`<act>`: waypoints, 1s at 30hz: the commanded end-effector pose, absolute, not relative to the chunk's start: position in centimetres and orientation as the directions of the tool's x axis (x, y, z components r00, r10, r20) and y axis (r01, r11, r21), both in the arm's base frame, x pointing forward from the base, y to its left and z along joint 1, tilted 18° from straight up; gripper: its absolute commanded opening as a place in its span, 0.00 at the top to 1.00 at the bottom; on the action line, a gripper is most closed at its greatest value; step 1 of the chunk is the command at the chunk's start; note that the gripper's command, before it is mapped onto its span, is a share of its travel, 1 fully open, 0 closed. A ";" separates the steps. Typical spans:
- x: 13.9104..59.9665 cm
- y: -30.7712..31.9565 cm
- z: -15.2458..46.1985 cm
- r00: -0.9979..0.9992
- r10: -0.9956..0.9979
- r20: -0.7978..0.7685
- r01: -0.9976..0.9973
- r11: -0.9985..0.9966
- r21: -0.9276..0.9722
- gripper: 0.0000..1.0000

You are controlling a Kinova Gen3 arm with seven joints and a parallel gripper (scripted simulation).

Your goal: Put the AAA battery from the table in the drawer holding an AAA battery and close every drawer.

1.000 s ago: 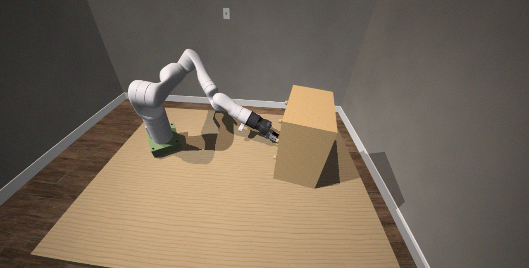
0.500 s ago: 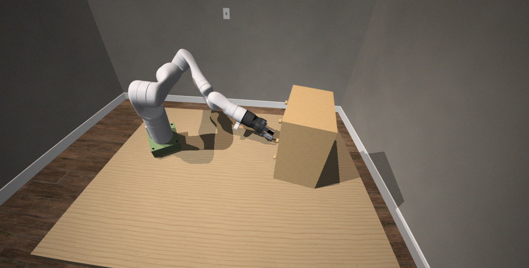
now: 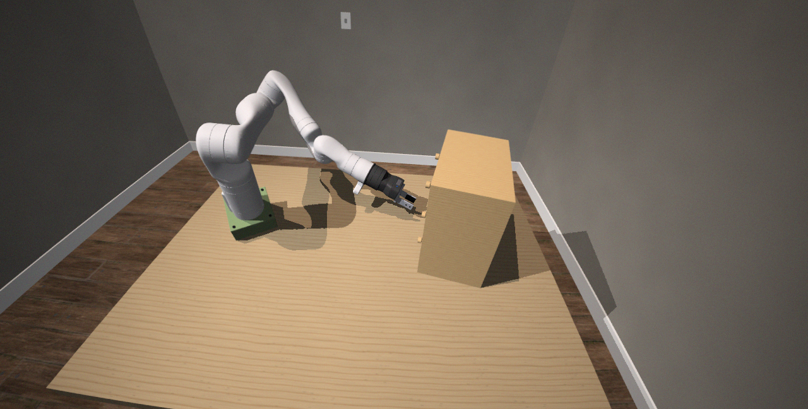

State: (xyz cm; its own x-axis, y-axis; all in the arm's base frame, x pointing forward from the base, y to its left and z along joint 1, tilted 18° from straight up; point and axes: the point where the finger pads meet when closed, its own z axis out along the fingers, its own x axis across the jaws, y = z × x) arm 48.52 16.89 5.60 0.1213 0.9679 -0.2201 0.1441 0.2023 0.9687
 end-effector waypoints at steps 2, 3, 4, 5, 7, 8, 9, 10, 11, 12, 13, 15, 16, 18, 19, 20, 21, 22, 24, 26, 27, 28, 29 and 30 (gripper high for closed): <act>46.9 18.0 7.1 0.111 0.972 -0.208 0.141 0.192 0.971 0.33; 46.5 18.2 7.4 0.111 0.972 -0.208 0.141 0.192 0.971 0.33; 46.1 18.3 7.8 0.111 0.972 -0.208 0.141 0.192 0.971 0.33; 45.7 18.4 8.1 0.111 0.972 -0.208 0.141 0.192 0.971 0.33; 45.0 18.6 8.8 0.111 0.972 -0.208 0.141 0.192 0.971 0.33; 44.7 18.7 9.1 0.111 0.972 -0.208 0.141 0.192 0.971 0.33; 44.7 18.7 9.1 0.111 0.972 -0.208 0.141 0.192 0.971 0.33; 44.7 18.7 9.1 0.111 0.972 -0.208 0.141 0.192 0.971 0.33; 44.4 18.8 9.3 0.111 0.972 -0.208 0.141 0.192 0.971 0.33; 44.2 18.9 9.5 0.111 0.972 -0.208 0.141 0.192 0.971 0.33; 44.0 18.9 9.7 0.111 0.972 -0.208 0.141 0.192 0.971 0.33; 43.7 19.0 10.0 0.111 0.972 -0.208 0.141 0.192 0.971 0.33; 43.6 19.1 10.0 0.111 0.972 -0.208 0.141 0.192 0.971 0.33; 43.5 19.1 10.1 0.111 0.972 -0.208 0.141 0.192 0.971 0.33; 43.5 19.1 10.1 0.111 0.972 -0.208 0.141 0.192 0.971 0.33; 43.5 19.1 10.1 0.111 0.972 -0.208 0.141 0.192 0.971 0.33; 43.5 19.1 10.1 0.111 0.972 -0.208 0.141 0.192 0.971 0.33; 43.5 19.1 10.1 0.111 0.972 -0.208 0.141 0.192 0.971 0.33; 43.5 19.1 10.1 0.111 0.972 -0.208 0.142 0.192 0.971 0.33; 43.5 19.1 10.2 0.111 0.972 -0.208 0.143 0.192 0.971 0.33; 43.5 19.1 10.2 0.111 0.972 -0.208 0.143 0.192 0.971 0.33; 43.5 19.1 10.2 0.111 0.972 -0.208 0.144 0.192 0.971 0.33; 43.5 19.1 10.2 0.111 0.972 -0.208 0.146 0.191 0.971 0.33; 43.5 19.1 10.2 0.111 0.972 -0.208 0.148 0.191 0.970 0.33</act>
